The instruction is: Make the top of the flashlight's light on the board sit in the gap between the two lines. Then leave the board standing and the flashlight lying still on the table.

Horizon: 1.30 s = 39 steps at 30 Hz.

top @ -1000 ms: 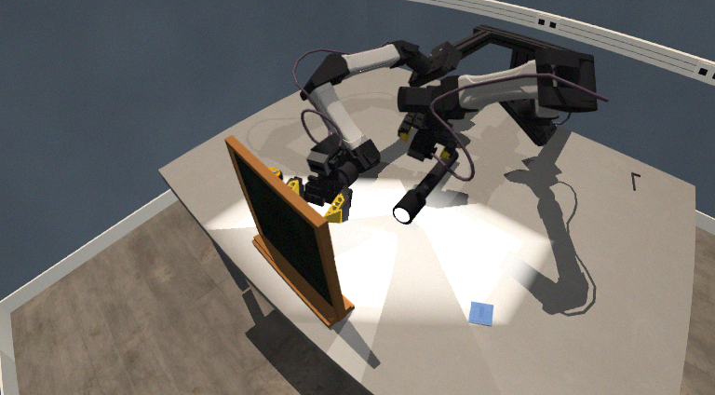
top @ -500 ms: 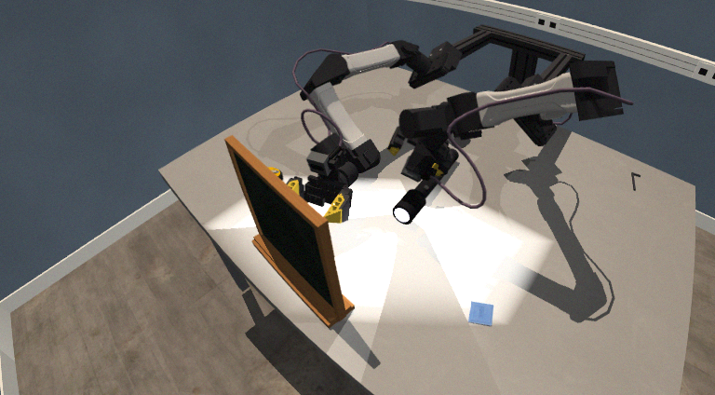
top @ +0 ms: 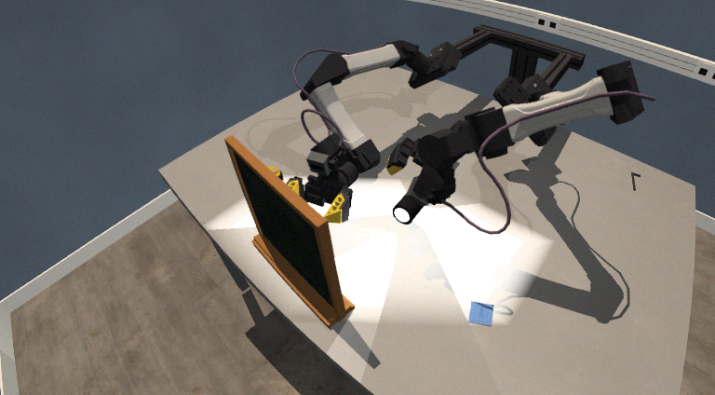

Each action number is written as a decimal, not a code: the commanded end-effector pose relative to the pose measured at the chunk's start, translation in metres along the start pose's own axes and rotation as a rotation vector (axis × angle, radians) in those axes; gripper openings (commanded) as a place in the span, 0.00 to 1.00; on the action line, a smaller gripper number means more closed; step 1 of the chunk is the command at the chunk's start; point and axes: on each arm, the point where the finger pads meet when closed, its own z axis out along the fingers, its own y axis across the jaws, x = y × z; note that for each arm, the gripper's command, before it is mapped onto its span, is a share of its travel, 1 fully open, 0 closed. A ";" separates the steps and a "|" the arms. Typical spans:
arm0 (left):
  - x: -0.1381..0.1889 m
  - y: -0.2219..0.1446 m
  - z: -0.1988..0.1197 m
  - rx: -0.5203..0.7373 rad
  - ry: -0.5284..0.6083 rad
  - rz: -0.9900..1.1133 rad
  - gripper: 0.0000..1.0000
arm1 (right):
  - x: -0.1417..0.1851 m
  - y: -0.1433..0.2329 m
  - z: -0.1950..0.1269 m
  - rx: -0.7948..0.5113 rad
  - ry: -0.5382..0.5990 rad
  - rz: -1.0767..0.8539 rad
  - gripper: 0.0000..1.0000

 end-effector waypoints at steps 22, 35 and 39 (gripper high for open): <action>-0.157 0.015 -0.089 0.228 -0.394 0.058 1.00 | -0.001 -0.007 0.001 0.017 -0.009 -0.023 1.00; -0.213 0.042 -0.155 0.240 -0.621 0.134 1.00 | -0.001 -0.007 0.001 0.017 -0.009 -0.023 1.00; -0.225 0.049 -0.175 0.237 -0.684 0.159 1.00 | -0.001 -0.007 0.001 0.017 -0.009 -0.023 1.00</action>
